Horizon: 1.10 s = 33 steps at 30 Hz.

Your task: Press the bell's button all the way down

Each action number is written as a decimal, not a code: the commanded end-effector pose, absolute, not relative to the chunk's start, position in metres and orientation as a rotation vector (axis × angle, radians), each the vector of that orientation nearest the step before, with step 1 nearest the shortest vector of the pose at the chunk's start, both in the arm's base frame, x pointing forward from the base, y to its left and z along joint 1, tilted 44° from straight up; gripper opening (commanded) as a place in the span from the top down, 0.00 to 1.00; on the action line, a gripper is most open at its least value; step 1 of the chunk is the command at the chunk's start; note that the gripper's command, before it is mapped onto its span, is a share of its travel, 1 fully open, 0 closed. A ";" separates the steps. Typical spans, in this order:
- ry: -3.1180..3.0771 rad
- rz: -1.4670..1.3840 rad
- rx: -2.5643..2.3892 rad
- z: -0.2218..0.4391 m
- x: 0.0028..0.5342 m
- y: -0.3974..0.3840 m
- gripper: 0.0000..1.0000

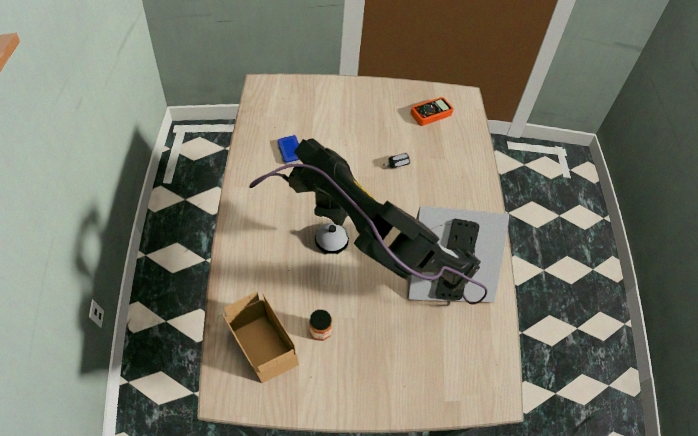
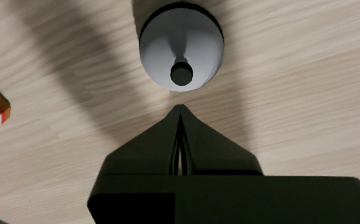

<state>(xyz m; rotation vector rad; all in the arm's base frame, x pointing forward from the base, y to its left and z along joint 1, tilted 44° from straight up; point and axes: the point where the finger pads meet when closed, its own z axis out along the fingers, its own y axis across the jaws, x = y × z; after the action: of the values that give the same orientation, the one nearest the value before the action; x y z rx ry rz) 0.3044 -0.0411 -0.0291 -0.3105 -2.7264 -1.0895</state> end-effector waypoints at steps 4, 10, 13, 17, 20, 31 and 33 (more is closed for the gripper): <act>-2.789 -1.097 -0.349 -0.034 0.321 -0.051 1.00; -2.742 -1.102 -0.343 -0.045 0.308 -0.033 1.00; -2.765 -1.101 -0.350 -0.044 0.312 -0.037 1.00; -2.744 -1.101 -0.341 -0.051 0.309 -0.029 1.00; -2.758 -1.100 -0.342 -0.050 0.312 -0.032 1.00; -2.775 -1.099 -0.346 -0.047 0.313 -0.033 1.00; -2.775 -1.099 -0.346 -0.047 0.313 -0.033 1.00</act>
<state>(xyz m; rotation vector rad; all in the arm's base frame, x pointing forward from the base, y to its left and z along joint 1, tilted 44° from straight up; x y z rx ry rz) 0.3092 -0.0292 -0.0496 -0.3196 -2.7533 -1.0867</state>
